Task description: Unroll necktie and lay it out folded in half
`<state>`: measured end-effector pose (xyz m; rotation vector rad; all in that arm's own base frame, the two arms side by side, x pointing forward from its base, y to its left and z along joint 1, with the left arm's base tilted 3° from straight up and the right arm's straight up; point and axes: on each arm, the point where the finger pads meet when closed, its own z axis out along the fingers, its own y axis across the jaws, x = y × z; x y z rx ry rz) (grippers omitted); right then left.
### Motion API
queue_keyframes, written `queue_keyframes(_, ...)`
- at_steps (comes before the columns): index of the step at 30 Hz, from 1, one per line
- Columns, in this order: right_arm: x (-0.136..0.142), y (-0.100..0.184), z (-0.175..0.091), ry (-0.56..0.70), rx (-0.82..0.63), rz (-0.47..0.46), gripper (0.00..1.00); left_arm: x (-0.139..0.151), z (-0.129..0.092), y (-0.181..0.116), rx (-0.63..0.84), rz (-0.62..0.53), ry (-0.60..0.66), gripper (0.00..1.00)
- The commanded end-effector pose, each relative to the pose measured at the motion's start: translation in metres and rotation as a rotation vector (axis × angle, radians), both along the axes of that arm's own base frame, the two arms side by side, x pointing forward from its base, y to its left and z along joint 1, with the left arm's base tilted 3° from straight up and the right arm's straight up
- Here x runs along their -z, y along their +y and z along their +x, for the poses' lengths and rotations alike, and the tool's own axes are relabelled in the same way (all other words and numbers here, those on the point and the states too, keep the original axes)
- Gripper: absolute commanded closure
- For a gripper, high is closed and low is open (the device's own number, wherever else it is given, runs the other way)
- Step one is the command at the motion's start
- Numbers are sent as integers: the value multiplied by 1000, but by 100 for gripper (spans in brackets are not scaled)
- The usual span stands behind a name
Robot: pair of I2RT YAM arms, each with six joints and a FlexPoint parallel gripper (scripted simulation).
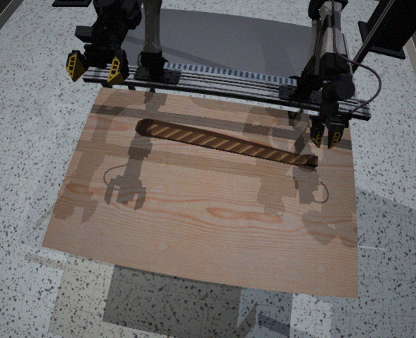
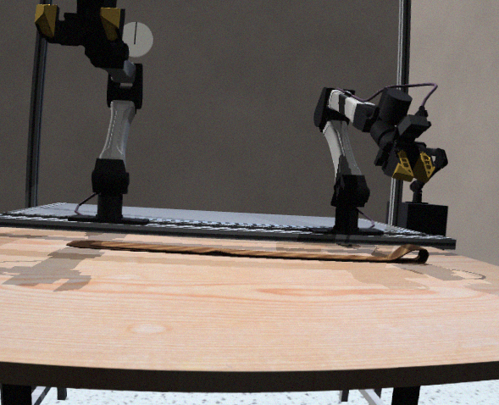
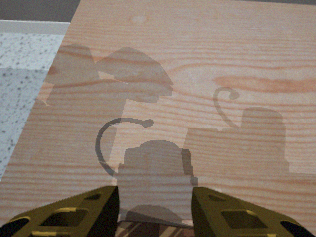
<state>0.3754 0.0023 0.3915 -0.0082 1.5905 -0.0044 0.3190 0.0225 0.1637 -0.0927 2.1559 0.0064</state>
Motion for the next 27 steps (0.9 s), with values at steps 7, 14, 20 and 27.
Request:
queue_keyframes(7,-6,-1,2,-8,-2,9,0,46,-13,5,-13,-16,122,69)
queue_keyframes(14,-6,-1,2,-8,-2,9,0,72,-20,8,-20,-22,187,76)
queue_keyframes(20,-6,-1,2,-8,-2,9,0,88,-24,10,-25,-26,227,83)
queue_keyframes(27,-6,-1,2,-8,-2,9,0,97,-26,11,-27,-28,248,88)
